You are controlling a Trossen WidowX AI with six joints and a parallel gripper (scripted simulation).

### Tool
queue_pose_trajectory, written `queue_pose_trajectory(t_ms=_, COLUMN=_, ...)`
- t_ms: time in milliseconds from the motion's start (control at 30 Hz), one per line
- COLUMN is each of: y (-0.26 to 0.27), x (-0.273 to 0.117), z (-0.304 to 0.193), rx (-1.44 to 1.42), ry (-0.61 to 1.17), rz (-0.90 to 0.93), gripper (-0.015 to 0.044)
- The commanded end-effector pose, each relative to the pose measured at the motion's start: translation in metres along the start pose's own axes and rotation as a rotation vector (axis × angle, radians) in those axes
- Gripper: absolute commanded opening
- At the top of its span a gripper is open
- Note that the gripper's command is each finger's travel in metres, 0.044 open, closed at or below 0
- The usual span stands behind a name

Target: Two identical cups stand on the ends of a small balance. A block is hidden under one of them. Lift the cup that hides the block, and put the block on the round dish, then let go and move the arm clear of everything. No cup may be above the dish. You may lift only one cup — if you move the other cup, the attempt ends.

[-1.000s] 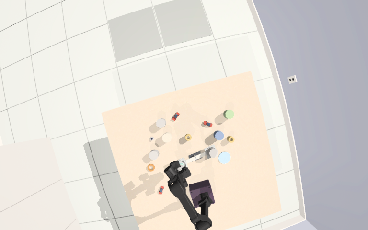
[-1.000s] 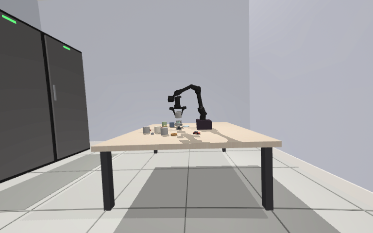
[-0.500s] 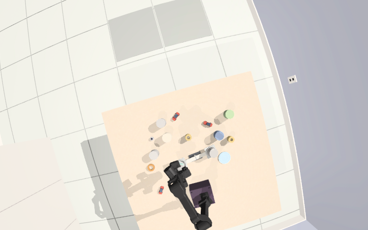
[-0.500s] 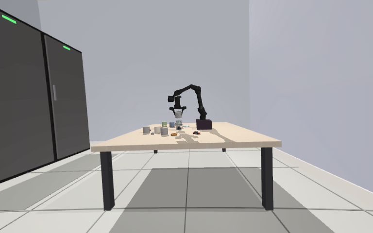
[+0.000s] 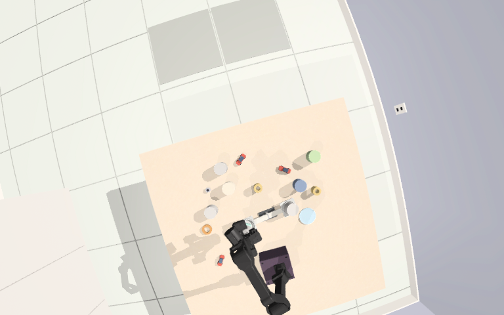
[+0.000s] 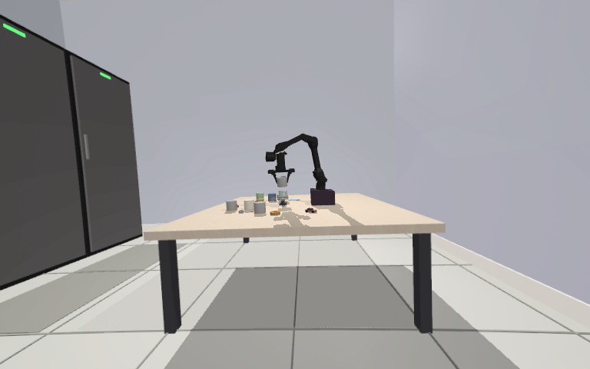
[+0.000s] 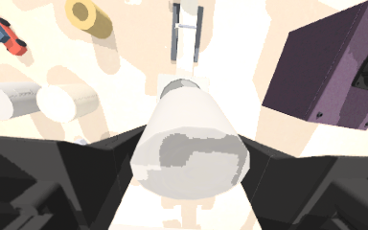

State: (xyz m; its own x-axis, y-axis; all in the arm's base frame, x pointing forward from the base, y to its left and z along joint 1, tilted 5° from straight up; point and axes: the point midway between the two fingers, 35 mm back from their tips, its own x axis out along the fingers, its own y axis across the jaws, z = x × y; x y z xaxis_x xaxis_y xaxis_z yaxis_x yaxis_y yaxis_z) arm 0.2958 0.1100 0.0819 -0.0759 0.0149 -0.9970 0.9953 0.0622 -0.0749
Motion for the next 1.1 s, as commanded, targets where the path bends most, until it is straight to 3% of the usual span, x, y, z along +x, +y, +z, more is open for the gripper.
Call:
queue_pose_trajectory(t_ms=0, y=0.000, x=0.000, z=0.000, rx=0.000, ry=0.001, rz=0.002, gripper=0.0000)
queue_pose_trajectory(t_ms=300, y=0.000, x=0.002, z=-0.004, rx=0.000, ry=0.001, rz=0.003, gripper=0.0000)
queue_pose_trajectory(t_ms=1067, y=-0.042, x=0.079, z=-0.114, rx=-0.019, ry=0.013, rz=0.007, gripper=0.0000)
